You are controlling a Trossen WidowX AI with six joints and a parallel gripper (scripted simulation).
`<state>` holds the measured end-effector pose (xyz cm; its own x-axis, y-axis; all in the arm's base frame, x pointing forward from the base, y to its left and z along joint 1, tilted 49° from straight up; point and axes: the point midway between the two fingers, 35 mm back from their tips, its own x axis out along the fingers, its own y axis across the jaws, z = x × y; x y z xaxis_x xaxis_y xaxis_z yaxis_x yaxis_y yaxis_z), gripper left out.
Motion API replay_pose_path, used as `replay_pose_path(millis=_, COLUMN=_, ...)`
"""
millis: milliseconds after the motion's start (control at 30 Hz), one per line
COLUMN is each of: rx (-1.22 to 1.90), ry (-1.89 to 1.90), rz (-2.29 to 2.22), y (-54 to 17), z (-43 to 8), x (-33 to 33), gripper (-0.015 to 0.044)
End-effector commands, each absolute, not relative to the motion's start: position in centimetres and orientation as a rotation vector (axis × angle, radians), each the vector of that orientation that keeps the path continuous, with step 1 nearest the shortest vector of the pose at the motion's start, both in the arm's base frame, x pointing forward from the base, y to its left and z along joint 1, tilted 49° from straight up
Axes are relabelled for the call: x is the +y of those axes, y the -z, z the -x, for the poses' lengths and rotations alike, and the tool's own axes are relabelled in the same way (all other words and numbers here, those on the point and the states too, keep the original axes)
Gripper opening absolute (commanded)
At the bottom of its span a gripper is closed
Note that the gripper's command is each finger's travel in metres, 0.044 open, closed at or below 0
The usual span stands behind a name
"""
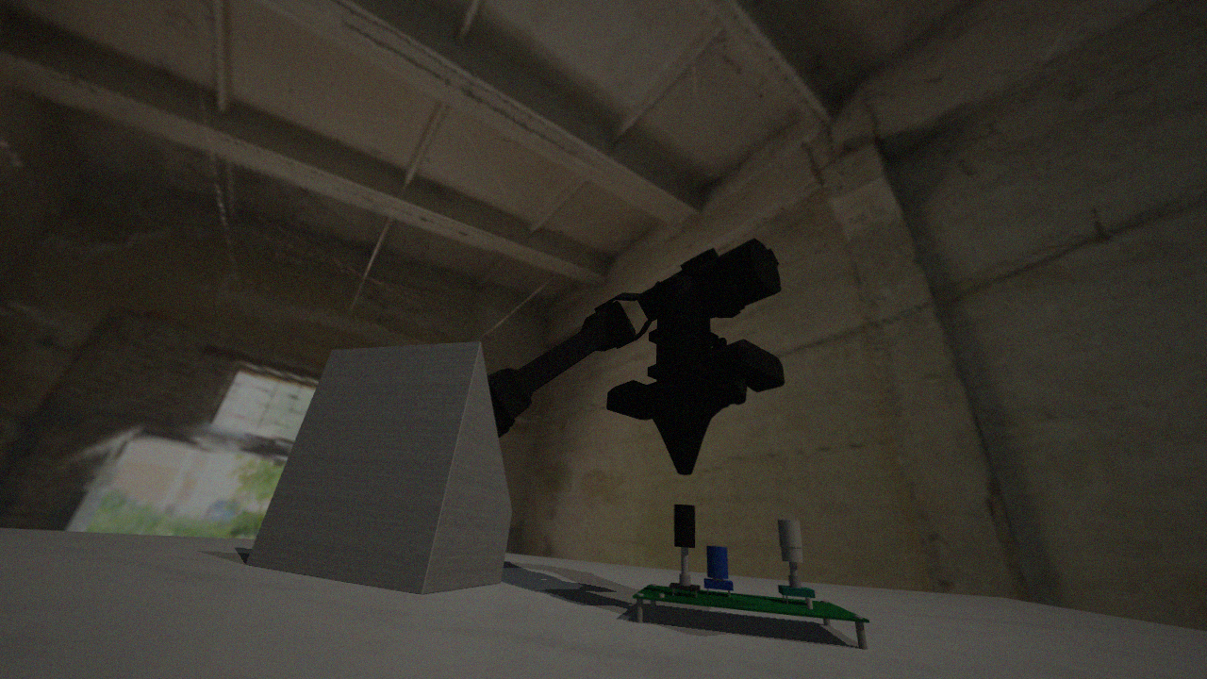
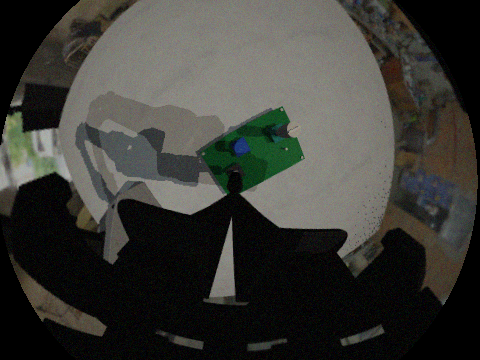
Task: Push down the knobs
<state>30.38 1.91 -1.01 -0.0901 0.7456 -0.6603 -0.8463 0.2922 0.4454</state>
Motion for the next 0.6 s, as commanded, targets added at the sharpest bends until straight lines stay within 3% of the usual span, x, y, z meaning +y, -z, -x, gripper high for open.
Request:
replay_pose_path(millis=0, rx=0.994, ry=-1.331, rz=0.119, y=1.3, z=-30.3, x=2.1, gripper=0.0000)
replay_pose_path(millis=567, rx=0.993, ry=-1.331, rz=0.118, y=2.5, z=-30.1, x=3.6, gripper=0.0000)
